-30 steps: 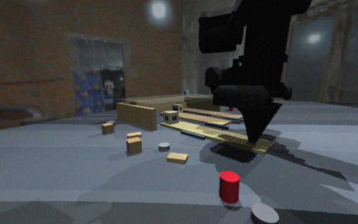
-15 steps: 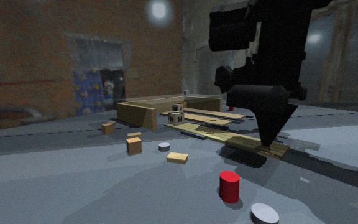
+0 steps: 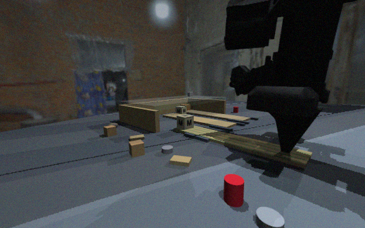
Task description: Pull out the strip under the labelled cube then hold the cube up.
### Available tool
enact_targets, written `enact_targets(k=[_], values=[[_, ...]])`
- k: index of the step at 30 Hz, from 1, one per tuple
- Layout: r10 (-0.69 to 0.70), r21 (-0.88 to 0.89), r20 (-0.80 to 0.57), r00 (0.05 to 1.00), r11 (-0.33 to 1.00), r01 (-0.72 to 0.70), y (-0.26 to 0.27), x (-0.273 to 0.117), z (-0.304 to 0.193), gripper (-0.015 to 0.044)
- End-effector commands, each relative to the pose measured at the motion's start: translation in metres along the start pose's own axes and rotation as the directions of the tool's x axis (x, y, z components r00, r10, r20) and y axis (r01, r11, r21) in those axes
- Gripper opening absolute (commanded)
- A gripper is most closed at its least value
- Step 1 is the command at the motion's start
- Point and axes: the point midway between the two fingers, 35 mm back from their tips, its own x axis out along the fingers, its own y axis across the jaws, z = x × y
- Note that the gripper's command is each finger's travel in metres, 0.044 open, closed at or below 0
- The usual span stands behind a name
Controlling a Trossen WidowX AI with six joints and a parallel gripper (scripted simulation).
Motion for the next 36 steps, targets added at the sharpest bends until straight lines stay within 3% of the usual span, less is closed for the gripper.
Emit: enact_targets(k=[1,36], values=[[-0.007,0.009,-0.037,0.999,1.0,0.008,-0.0019,0.007,-0.0155,0.0],[-0.007,0.01,-0.037,0.999,1.0,0.008,-0.0019,0.0068,-0.021,0.0]])
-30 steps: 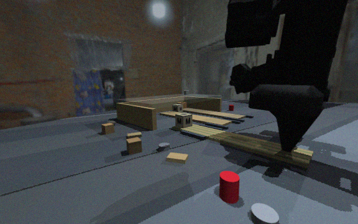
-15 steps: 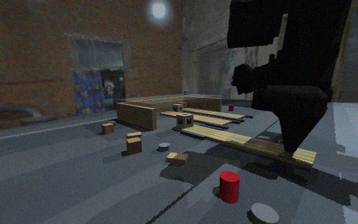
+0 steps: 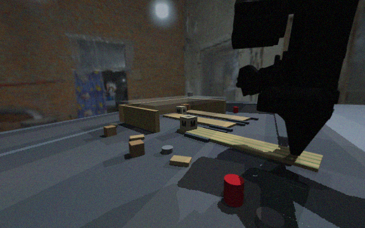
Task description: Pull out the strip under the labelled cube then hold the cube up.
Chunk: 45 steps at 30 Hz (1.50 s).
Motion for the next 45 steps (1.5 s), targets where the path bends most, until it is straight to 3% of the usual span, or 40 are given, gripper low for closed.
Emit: enact_targets(k=[1,10,16,20,25,37,45], values=[[-0.007,0.01,-0.035,0.999,1.0,0.007,-0.002,0.006,-0.009,0.0],[-0.007,0.01,-0.035,0.999,1.0,0.007,-0.002,0.006,-0.009,0.0],[-0.009,0.01,-0.033,0.999,1.0,0.01,0.0,-0.04,0.003,0.0],[-0.009,0.01,-0.034,0.999,1.0,0.01,0.0,-0.042,0.003,0.0],[-0.009,0.088,-0.033,0.999,0.996,0.012,0.003,-0.042,0.027,0.0131],[-0.009,0.088,-0.031,0.999,0.996,0.012,0.008,-0.047,0.069,0.044],[-0.009,0.087,-0.03,1.0,0.996,0.012,0.011,-0.051,0.099,0.044]])
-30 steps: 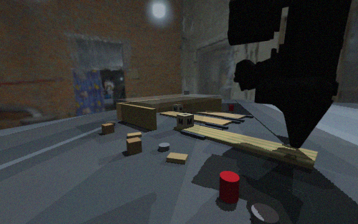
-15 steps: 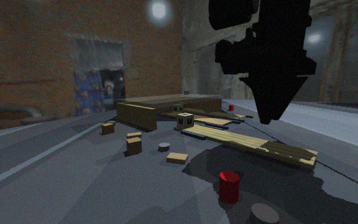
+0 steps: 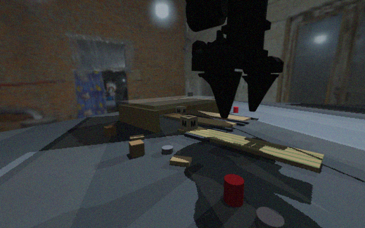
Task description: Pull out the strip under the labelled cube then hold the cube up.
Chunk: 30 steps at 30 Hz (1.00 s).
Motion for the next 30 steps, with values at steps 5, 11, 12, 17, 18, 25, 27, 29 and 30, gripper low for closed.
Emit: enact_targets(k=[5,11,12,17,18,25,27,29,30], values=[[-0.004,0.001,-0.005,1.0,1.0,0.004,0.003,-0.003,0.03,0.044],[-0.004,0.0,-0.004,1.0,1.0,0.004,0.006,-0.006,0.052,0.044],[-0.004,0.0,-0.004,1.0,1.0,0.004,0.006,-0.006,0.055,0.044],[-0.004,-0.001,-0.003,1.0,1.0,0.004,0.008,-0.008,0.073,0.044],[-0.004,-0.001,-0.003,1.0,1.0,0.004,0.009,-0.009,0.077,0.044],[-0.004,-0.002,-0.002,1.0,1.0,0.004,0.009,-0.011,0.102,0.044],[-0.004,-0.003,-0.002,1.0,1.0,0.004,0.009,-0.011,0.109,0.044],[-0.004,-0.003,-0.001,1.0,1.0,0.004,0.008,-0.011,0.116,0.044],[-0.004,-0.003,-0.001,1.0,1.0,0.004,0.007,-0.01,0.12,0.044]])
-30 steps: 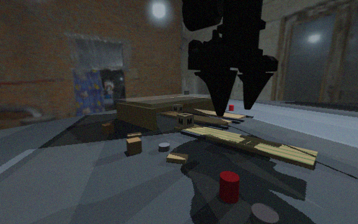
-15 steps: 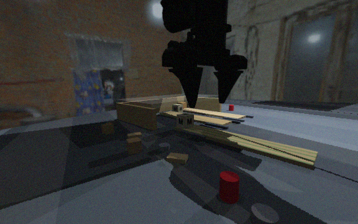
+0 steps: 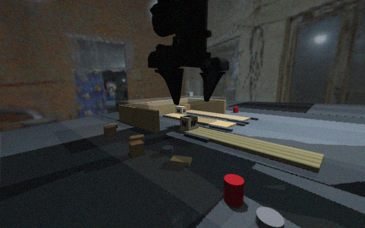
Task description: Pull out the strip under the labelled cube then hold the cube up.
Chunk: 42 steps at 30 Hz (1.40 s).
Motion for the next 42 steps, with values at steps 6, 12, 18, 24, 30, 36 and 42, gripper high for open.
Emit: enact_targets(k=[6,12,18,24,30,36,42], values=[[-0.004,0.002,-0.007,1.0,1.0,0.004,-0.007,0.006,0.021,0.0387],[-0.005,0.002,-0.007,1.0,1.0,0.005,-0.006,0.015,0.022,0.025],[-0.004,0.002,-0.007,1.0,1.0,0.004,-0.006,0.025,0.022,0.025],[-0.004,0.002,-0.007,1.0,1.0,0.004,-0.006,0.034,0.022,0.025],[-0.003,0.001,-0.007,1.0,1.0,0.003,-0.006,0.044,0.021,0.025],[-0.002,0.001,-0.007,1.0,1.0,0.002,-0.006,0.054,0.02,0.025],[-0.002,0.001,-0.008,1.0,1.0,0.002,-0.006,0.059,0.02,0.025]])
